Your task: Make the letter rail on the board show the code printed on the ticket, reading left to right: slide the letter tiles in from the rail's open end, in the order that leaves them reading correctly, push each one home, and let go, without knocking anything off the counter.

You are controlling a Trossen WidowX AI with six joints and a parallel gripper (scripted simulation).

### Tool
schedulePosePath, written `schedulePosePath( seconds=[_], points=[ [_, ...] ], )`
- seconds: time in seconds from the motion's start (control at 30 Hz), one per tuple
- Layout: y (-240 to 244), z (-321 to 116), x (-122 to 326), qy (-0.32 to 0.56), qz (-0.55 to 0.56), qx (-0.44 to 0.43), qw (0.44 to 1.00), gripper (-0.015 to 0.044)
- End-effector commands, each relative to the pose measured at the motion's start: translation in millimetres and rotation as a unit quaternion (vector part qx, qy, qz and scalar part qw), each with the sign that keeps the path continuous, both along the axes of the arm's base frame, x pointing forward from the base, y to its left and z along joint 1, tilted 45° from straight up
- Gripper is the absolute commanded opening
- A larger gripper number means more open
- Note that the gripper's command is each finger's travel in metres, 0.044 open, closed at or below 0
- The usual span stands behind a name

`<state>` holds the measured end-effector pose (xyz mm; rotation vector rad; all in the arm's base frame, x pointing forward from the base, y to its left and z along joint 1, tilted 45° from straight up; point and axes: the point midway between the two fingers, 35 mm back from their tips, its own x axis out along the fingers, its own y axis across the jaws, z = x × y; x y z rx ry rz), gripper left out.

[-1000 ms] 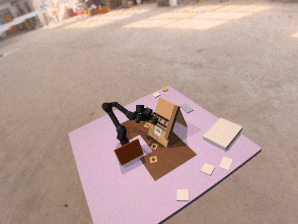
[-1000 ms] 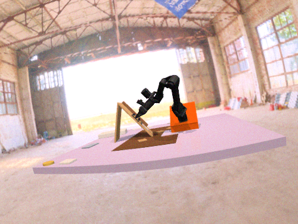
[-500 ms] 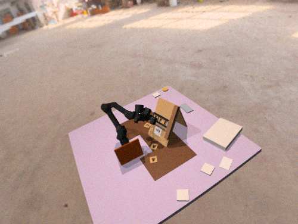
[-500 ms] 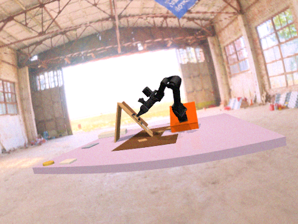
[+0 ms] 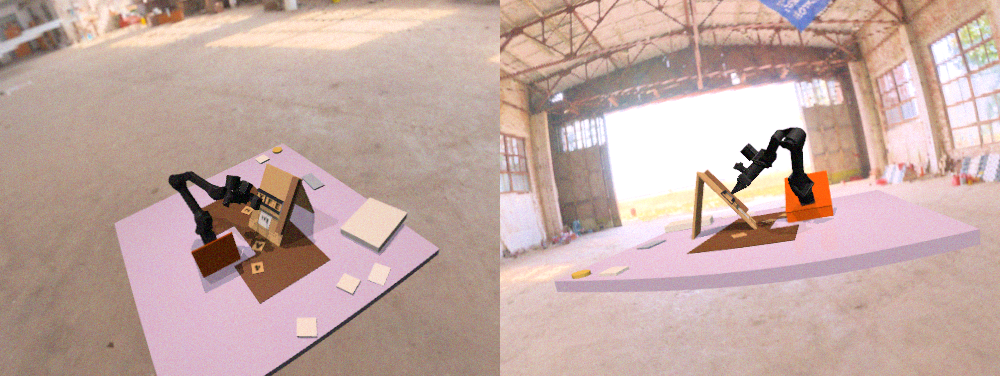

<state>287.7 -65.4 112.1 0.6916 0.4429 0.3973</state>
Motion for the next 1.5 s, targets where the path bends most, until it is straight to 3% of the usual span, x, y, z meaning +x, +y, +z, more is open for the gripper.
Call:
schedulePosePath(
  seconds=[0.0, 0.67, 1.03, 1.37, 1.47],
  points=[
    [-1, 1, -3, -0.002, 0.002, -0.001, 1.0, 0.0295],
    [-7, 6, -15, -0.001, 0.002, -0.001, 1.0, 0.0295],
    [-7, 4, -14, 0.001, 0.0, 0.0, 1.0, 0.0006],
    [-8, 4, -13, 0.004, 0.001, 0.0, 1.0, 0.0],
    [-12, 3, -3, 0.041, 0.012, -0.008, 0.999, 0.0]
  ],
)
